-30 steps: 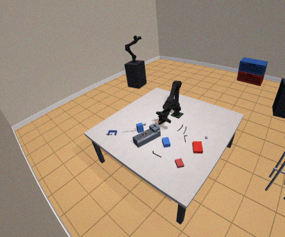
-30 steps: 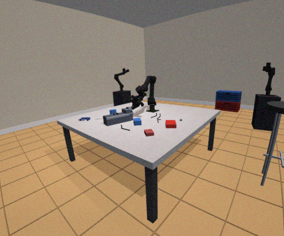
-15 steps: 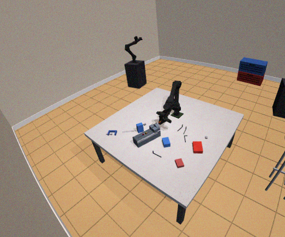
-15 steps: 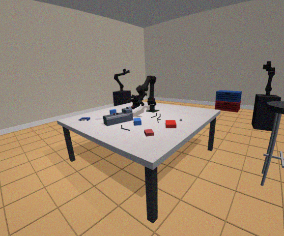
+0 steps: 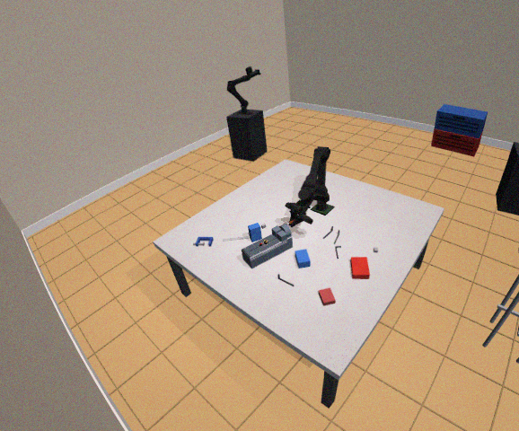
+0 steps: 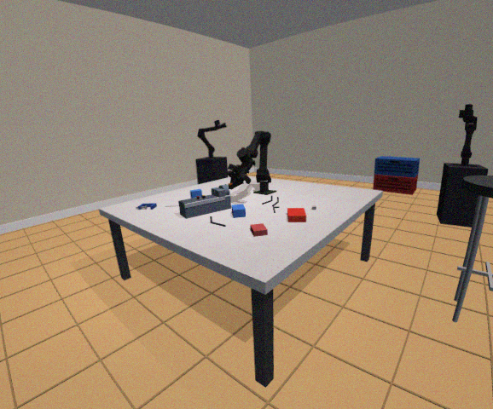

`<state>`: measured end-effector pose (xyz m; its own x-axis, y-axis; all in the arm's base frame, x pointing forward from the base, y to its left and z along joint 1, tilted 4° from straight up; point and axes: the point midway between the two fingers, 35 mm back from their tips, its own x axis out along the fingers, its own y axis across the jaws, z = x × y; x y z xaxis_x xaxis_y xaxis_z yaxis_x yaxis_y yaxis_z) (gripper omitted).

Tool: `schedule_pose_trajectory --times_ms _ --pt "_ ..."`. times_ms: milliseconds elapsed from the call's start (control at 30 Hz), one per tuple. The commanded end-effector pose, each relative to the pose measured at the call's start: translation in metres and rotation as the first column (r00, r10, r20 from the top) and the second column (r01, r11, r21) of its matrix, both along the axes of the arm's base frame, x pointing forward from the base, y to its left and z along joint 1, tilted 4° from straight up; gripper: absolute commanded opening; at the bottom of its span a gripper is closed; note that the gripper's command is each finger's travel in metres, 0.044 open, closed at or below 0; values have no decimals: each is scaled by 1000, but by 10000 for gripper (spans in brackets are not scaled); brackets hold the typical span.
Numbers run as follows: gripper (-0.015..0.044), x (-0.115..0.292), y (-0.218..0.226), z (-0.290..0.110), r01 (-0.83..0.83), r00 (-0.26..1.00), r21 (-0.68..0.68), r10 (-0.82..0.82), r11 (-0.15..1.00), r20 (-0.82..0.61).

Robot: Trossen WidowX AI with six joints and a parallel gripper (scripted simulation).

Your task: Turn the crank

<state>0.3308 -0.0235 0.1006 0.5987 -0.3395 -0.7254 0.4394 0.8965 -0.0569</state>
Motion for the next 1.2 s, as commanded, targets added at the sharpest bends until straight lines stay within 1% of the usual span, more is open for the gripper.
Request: schedule_pose_trajectory --times_ms 0,1167 --pt "0 4 8 3 -19 1000 11 19 1000 9" --pt "0 5 12 1 -19 1000 11 19 1000 10"
